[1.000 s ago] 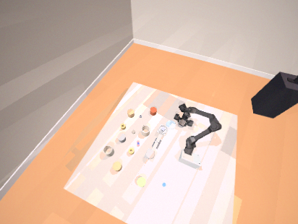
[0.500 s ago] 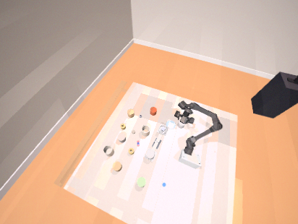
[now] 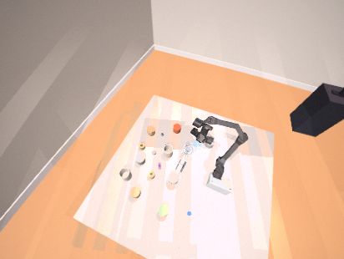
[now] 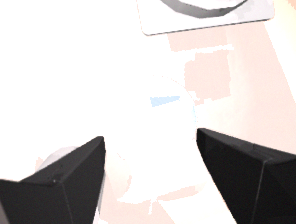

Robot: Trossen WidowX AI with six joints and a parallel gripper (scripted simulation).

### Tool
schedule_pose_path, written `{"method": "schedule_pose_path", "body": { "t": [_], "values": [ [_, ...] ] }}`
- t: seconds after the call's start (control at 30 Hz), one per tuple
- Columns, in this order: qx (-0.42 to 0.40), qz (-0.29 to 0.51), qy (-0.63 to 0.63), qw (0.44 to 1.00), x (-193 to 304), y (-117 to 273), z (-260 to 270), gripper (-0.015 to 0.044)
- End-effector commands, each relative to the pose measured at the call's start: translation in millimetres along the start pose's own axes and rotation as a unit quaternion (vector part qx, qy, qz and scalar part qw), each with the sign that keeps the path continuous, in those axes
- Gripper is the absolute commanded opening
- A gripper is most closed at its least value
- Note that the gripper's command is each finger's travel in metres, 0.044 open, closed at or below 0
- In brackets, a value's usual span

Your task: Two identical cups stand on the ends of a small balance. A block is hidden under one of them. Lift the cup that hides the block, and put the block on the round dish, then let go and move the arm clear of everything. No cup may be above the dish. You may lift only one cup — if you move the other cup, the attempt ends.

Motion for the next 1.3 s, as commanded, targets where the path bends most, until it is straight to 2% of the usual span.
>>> {"method": "schedule_pose_path", "body": {
  "t": [0.0,0.2,0.53,1.27],
  "values": [
    [-0.014,0.018,-0.041,0.999,-58,7,-17,0.026],
    [-0.004,0.052,-0.087,0.995,-126,18,-18,0.026],
    [-0.003,0.053,-0.089,0.995,-127,18,-18,0.026],
    [-0.003,0.053,-0.089,0.995,-123,-21,-18,0.026]
  ]
}}
Point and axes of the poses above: the point midway between the two fingers, 35 mm back from their tips, its own y axis back along the fingers, its own z axis across the jaws, x = y × z, the point moved 3 cm from there along y, back along the fingers, and after that the axes turned 12 degrees about -y, right-handed, at the moved point
